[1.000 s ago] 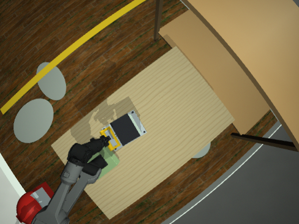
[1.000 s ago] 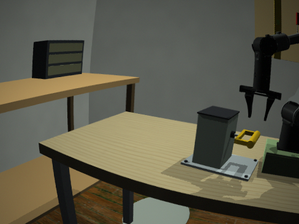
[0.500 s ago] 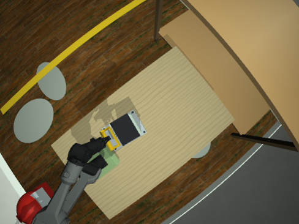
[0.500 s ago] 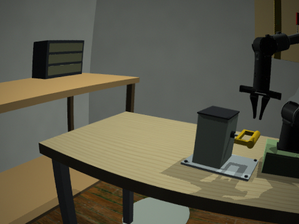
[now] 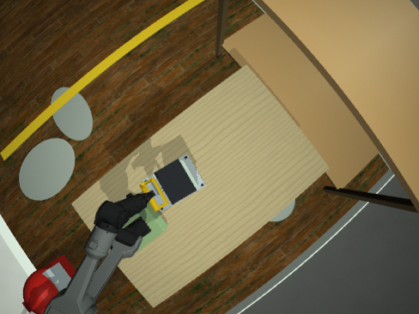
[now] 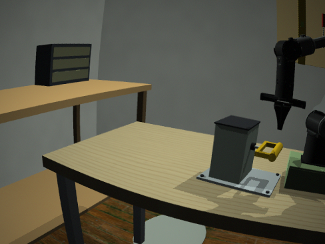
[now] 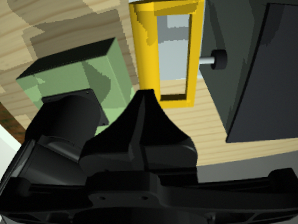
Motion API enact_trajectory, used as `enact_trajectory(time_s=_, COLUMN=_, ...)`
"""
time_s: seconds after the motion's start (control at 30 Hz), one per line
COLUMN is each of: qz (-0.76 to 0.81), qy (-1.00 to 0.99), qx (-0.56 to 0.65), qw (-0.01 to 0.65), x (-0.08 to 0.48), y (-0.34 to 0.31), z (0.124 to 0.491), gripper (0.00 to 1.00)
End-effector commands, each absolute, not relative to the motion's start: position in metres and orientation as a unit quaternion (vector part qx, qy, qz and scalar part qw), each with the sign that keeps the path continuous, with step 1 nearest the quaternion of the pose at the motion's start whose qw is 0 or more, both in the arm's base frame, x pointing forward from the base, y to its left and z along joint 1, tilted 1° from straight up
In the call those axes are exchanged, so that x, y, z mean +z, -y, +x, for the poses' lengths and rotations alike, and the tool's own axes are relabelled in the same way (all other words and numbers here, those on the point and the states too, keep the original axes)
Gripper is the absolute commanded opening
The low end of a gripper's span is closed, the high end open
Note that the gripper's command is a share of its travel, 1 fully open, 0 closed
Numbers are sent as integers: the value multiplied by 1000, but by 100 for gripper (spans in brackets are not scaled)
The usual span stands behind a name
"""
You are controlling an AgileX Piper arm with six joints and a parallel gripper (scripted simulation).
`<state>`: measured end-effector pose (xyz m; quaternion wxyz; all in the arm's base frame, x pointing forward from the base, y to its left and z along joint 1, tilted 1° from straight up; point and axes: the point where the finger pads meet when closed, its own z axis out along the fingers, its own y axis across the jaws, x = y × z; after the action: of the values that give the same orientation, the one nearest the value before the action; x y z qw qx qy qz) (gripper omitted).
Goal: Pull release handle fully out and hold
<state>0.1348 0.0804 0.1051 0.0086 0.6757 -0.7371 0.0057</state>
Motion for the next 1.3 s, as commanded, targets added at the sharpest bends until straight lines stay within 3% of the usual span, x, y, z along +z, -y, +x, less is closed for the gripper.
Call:
enact_trajectory(time_s=0.0, qz=676, qy=737, qx=6, qw=8, x=106, y=-81, z=135, gripper=0)
enact_trajectory(time_s=0.17, qz=676, qy=737, qx=6, qw=8, x=106, y=-81, z=135, gripper=0)
enact_trajectory(time_s=0.2, qz=676, qy=737, qx=6, qw=8, x=106, y=-81, z=135, gripper=67)
enact_trajectory(time_s=1.27, qz=676, qy=737, qx=6, qw=8, x=106, y=-81, z=135, gripper=67)
